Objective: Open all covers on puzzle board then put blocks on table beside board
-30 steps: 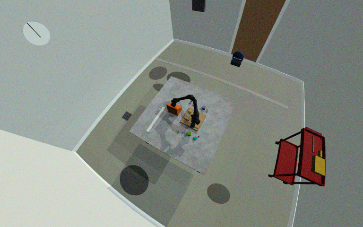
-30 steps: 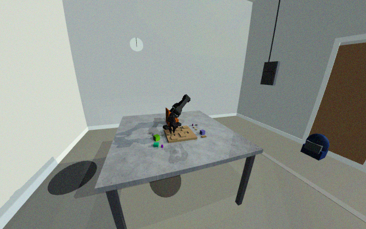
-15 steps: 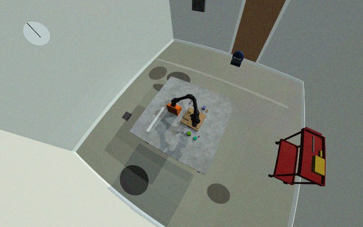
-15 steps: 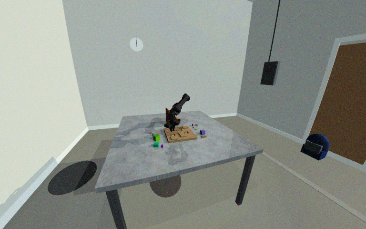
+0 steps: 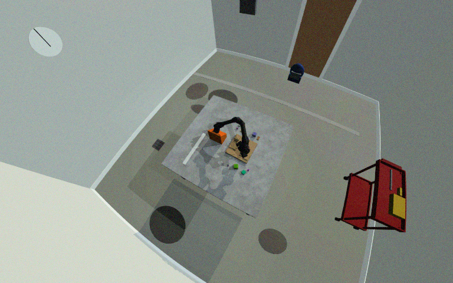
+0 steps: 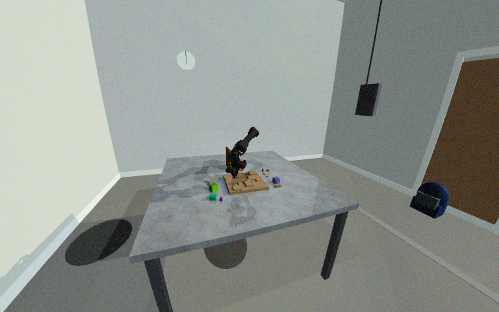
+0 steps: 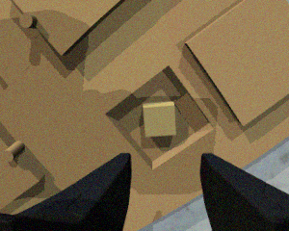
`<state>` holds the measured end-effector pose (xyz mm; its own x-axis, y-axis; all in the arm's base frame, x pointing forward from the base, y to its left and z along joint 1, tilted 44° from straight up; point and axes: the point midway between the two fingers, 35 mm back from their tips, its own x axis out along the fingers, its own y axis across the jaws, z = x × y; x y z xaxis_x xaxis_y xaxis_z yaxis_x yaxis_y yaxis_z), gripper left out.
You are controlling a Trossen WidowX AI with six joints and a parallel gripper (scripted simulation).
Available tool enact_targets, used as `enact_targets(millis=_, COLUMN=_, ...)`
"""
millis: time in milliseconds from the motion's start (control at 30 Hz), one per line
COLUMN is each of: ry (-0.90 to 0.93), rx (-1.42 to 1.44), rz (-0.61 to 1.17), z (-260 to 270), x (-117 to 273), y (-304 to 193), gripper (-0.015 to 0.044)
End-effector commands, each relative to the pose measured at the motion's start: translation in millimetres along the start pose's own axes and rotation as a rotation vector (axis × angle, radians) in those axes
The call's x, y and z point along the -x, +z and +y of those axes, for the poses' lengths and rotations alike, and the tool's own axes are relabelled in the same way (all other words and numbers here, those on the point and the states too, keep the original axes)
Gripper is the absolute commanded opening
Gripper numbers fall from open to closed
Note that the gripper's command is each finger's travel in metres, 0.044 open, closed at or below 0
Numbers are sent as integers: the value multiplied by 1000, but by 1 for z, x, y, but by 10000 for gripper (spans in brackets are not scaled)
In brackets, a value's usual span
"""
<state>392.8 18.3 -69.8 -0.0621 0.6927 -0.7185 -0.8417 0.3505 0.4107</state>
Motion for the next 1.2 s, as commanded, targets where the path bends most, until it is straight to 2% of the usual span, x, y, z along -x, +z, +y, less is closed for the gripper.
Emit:
enact_targets(millis=0, ry=4, rx=0, rz=5, z=1, x=-11, y=-1, gripper=144)
enact_targets(millis=200, ry=5, rx=1, rz=4, z=2, x=-30, y=0, gripper=144)
enact_targets(millis=1167, ry=5, rx=1, rz=4, z=2, x=-33, y=0, gripper=144)
